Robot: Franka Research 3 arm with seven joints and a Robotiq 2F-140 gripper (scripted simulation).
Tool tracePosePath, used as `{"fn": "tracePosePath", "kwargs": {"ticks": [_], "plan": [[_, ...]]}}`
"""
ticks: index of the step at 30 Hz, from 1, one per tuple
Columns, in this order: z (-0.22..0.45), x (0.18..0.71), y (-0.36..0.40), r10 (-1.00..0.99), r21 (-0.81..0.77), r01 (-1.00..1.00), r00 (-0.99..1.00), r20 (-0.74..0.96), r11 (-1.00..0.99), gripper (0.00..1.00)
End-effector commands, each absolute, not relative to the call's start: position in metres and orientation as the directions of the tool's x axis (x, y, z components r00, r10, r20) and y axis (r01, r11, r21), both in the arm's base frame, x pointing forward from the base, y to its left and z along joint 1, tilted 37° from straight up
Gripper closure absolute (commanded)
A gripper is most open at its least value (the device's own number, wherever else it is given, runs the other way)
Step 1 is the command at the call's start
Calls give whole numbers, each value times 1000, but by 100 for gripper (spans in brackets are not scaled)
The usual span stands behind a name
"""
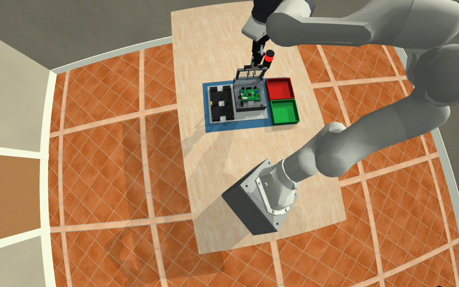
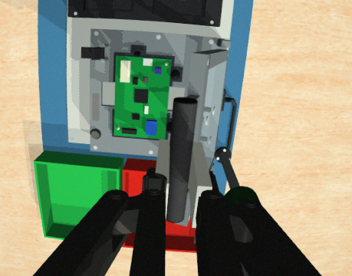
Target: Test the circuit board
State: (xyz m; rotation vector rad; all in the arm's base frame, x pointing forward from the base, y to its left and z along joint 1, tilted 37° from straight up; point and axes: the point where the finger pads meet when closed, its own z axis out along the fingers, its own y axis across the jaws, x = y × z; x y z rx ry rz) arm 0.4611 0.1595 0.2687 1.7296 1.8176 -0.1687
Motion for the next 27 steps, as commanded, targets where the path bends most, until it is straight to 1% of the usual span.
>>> {"fn": "tracePosePath", "kwargs": {"ticks": [1,22,23,27], "plan": [[272,466,160,862,323,936,44,-505,141,100],[272,466,160,862,323,936,44,-505,141,100],[272,466,160,862,323,936,44,-505,141,84],[272,466,160,862,323,936,44,-505,141,84]]}}
